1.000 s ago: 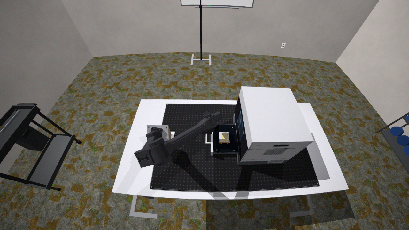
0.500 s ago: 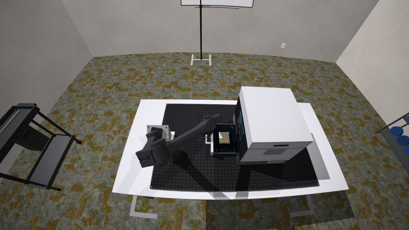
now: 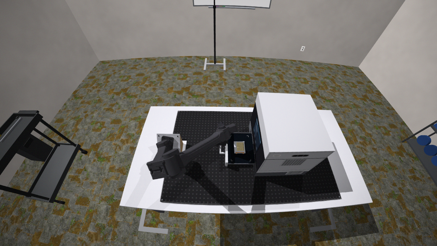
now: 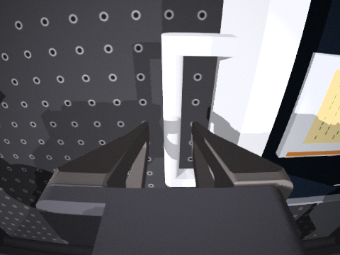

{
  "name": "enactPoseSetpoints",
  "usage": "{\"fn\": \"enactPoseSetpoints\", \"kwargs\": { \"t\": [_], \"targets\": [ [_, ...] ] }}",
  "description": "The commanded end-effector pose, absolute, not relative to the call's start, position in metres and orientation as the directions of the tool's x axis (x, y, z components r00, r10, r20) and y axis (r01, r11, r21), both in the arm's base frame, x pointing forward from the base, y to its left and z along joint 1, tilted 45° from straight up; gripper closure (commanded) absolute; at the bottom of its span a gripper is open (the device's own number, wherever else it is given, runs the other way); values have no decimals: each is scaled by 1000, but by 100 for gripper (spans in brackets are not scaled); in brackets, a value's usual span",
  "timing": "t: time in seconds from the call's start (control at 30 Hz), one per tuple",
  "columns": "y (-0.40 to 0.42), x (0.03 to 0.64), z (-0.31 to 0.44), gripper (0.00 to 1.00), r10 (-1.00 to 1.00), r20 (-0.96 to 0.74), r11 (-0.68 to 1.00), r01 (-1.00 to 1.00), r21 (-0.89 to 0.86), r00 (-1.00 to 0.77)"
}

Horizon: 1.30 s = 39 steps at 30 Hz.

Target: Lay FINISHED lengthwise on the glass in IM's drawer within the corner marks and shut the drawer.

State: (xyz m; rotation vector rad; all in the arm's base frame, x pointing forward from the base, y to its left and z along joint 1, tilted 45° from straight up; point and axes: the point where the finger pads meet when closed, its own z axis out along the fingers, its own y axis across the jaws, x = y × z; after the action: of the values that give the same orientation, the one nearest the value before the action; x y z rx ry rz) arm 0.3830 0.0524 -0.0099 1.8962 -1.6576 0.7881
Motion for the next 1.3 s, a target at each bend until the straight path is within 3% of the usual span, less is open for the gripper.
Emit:
{"fn": "enactPoseSetpoints", "kwargs": {
  "t": [0.0, 1.27],
  "targets": [
    [43, 385, -19, 69, -701, 707, -131, -991, 3, 95],
    [41, 388, -22, 69, -703, 705, -130, -992, -5, 88]
  ]
}}
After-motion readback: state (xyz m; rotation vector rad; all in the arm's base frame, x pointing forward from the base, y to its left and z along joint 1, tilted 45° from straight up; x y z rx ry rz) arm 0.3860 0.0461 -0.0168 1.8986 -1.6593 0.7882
